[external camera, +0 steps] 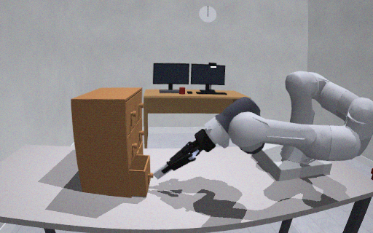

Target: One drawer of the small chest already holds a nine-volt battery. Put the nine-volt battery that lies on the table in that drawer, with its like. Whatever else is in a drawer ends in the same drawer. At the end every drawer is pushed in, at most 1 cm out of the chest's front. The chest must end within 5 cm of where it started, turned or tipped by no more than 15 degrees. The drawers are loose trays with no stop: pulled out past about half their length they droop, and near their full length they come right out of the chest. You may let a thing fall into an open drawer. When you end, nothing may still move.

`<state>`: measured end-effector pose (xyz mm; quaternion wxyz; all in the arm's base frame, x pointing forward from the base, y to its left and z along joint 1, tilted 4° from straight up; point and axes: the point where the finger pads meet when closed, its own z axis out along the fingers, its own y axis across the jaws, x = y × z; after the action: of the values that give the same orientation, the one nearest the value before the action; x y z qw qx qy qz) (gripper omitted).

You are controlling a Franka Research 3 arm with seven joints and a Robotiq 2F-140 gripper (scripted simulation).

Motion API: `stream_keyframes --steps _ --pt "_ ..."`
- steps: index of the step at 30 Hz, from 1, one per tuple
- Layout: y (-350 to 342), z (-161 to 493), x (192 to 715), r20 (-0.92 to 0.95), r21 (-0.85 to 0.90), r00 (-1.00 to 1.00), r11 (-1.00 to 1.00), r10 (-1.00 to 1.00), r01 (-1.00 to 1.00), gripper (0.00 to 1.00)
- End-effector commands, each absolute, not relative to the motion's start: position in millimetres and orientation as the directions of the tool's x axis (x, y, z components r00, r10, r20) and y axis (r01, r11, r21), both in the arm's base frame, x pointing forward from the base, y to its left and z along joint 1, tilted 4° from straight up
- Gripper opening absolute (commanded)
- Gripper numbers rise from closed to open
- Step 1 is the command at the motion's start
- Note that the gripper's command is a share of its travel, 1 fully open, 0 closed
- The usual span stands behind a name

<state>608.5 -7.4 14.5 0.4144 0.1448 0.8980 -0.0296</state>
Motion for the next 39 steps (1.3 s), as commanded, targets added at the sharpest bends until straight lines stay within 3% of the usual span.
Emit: stream_keyframes --steps 1,39 --pt "-8 15 614 -0.752 0.065 -0.618 0.958 0.232 0.281 0.00" --pt "-20 14 655 -0.752 0.065 -0.618 0.958 0.232 0.281 0.00"
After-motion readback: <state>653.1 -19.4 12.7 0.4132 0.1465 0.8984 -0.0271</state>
